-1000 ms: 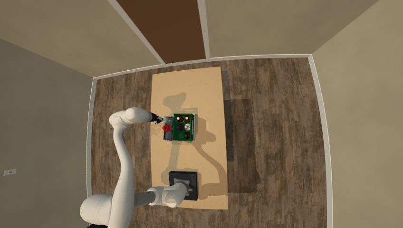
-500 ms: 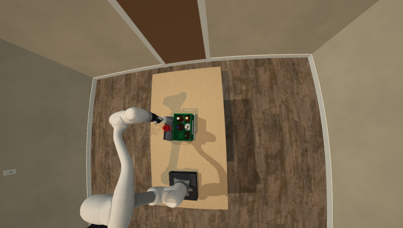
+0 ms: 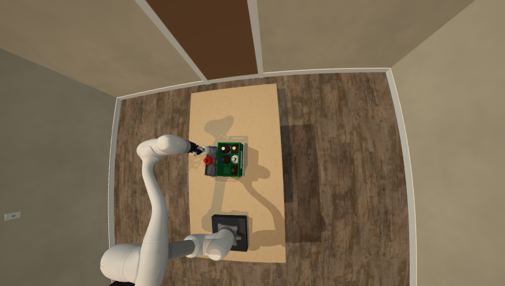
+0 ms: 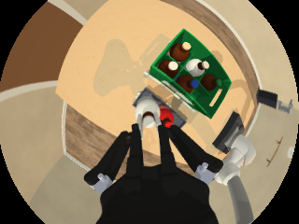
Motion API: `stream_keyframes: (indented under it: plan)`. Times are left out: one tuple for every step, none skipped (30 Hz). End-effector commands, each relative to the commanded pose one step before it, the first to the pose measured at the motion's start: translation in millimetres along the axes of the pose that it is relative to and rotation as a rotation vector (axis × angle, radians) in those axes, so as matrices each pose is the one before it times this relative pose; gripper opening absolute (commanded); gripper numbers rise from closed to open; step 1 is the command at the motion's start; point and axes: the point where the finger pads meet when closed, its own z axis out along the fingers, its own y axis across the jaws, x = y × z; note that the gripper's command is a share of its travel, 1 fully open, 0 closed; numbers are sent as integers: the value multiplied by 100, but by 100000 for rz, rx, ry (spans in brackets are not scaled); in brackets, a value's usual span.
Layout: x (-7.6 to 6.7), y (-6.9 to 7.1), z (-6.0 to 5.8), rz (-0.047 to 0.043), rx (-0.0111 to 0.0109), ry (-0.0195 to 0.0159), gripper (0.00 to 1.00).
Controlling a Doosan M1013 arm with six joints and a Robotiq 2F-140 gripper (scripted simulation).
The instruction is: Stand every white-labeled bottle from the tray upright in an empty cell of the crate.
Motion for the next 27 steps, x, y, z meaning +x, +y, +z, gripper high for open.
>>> stream_keyframes:
  plan:
    - [-2,2,-21,-2,22,-9,0]
    - [0,0,0,0,0,0,0]
    - [0,0,-6,0,0,0,0]
    - [0,0,-10,0,0,0,0]
    - [0,0,-14,0,0,0,0]
    - [0,0,-19,0,0,0,0]
    - [0,0,-24,0,0,0,0]
    - [0,0,-30,0,0,0,0]
    - [0,0,-36,0,0,0,0]
    - [0,0,-42,0,0,0,0]
    - [0,0,-48,0,0,0,0]
    - [0,0,-55,0,0,0,0]
    - [0,0,-61,0,0,0,0]
    - [0,0,-67,0,0,0,0]
    - [0,0,-74,0,0,0,0]
    - [0,0,-80,0,0,0,0]
    - [0,0,-86,0,0,0,0]
    - [0,0,0,0,0,0,0]
    - [0,0,0,0,0,0,0]
    - [0,0,-91,0,0,0,0]
    - [0,0,-97,0,0,0,0]
    - [0,0,-102,0,0,0,0]
    - [0,0,-106,0,0,0,0]
    - [0,0,-110,0,0,0,0]
    - [0,0,-114,0,0,0,0]
    - [0,0,-117,0,0,0,0]
    - [0,0,-120,0,0,0,0]
